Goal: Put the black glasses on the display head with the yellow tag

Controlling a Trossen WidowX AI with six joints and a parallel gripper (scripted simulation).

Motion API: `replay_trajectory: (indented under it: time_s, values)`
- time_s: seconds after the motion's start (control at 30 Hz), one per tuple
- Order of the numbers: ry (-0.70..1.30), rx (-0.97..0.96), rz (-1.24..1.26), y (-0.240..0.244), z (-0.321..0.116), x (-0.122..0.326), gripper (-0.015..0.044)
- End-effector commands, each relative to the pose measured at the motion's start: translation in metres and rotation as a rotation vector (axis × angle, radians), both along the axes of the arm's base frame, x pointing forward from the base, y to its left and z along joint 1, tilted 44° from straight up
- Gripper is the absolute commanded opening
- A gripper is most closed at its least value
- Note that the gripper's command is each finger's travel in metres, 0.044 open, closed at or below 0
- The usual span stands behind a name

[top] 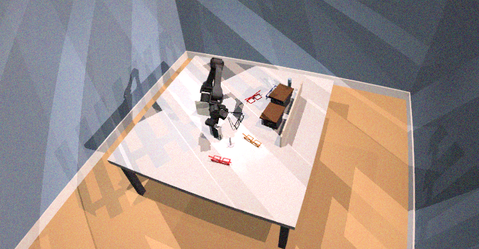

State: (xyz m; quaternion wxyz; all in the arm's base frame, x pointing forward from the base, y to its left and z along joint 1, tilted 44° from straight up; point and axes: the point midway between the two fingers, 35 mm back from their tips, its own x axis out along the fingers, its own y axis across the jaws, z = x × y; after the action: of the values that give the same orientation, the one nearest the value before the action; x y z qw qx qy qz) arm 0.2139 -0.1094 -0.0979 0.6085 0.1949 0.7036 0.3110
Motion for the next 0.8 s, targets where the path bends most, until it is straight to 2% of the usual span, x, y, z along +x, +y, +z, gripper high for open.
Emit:
replay_trajectory:
  time_s: [0.0, 0.77]
  values:
    - [0.002, 0.002, 0.004, -0.002, -0.003, 0.000, 0.0000]
    - [0.002, 0.001, 0.004, -0.014, -0.014, 0.002, 0.0000]
